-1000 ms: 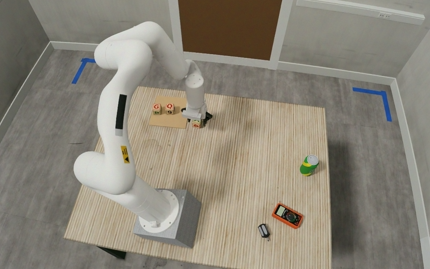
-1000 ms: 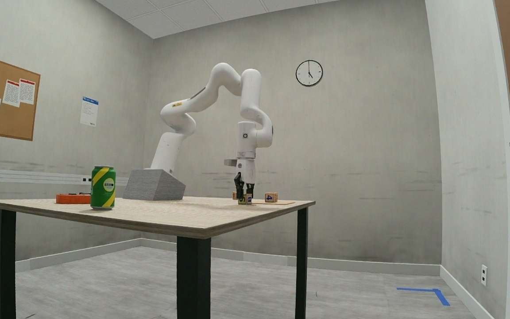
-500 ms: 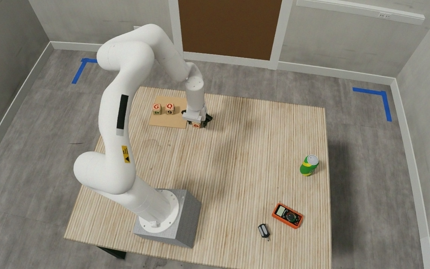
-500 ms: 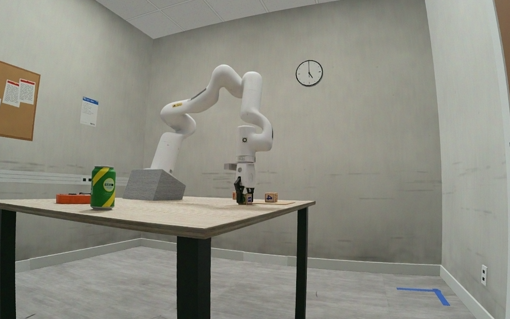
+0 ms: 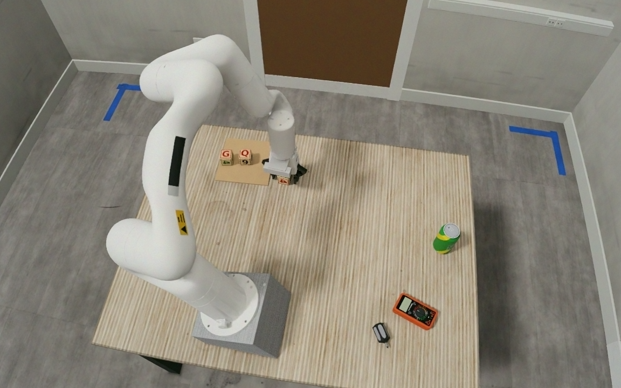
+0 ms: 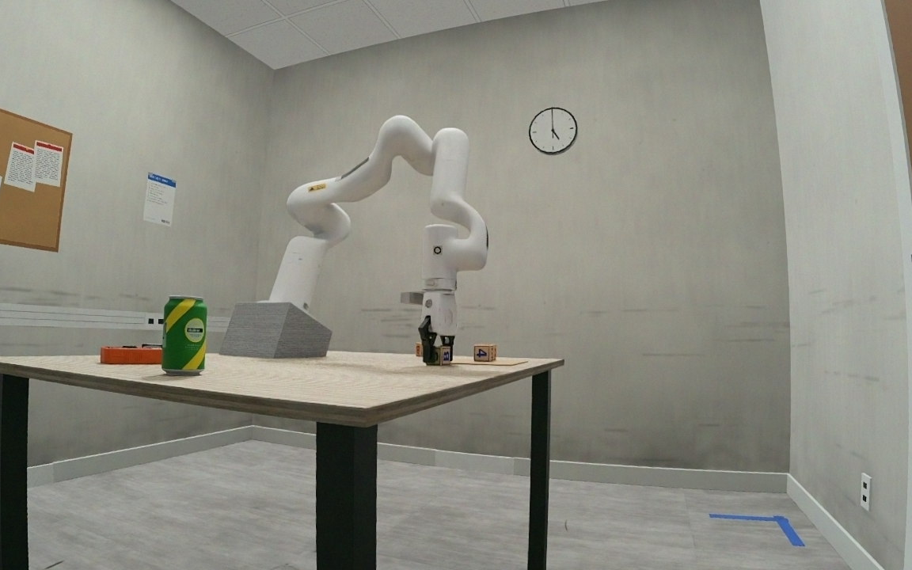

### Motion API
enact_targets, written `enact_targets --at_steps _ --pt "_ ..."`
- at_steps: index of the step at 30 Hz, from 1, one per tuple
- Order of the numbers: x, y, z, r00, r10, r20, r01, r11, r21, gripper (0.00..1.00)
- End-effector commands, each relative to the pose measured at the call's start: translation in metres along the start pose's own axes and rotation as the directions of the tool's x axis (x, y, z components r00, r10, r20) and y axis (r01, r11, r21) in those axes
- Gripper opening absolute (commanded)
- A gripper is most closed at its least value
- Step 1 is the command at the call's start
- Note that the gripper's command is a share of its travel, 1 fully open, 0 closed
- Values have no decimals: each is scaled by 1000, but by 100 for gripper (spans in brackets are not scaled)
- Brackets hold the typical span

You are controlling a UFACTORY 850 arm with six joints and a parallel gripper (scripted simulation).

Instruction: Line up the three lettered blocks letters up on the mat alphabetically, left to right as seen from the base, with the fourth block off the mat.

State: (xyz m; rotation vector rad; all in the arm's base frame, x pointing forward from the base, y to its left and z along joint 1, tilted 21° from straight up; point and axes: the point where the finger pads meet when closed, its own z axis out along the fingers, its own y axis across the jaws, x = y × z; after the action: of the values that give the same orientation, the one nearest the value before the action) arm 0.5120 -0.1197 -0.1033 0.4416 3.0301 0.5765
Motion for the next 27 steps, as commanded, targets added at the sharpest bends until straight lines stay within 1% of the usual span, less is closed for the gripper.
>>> enact_targets --at_steps 1,16,17,27 --pt "-1 0 -1 1000 0 2 0 1000 0 87" --pt "-1 0 -1 1000 0 2 0 1000 0 87" --pt "-1 0 -1 1000 0 2 0 1000 0 65" --pt "-1 0 -1 1000 0 2 0 1000 0 65"
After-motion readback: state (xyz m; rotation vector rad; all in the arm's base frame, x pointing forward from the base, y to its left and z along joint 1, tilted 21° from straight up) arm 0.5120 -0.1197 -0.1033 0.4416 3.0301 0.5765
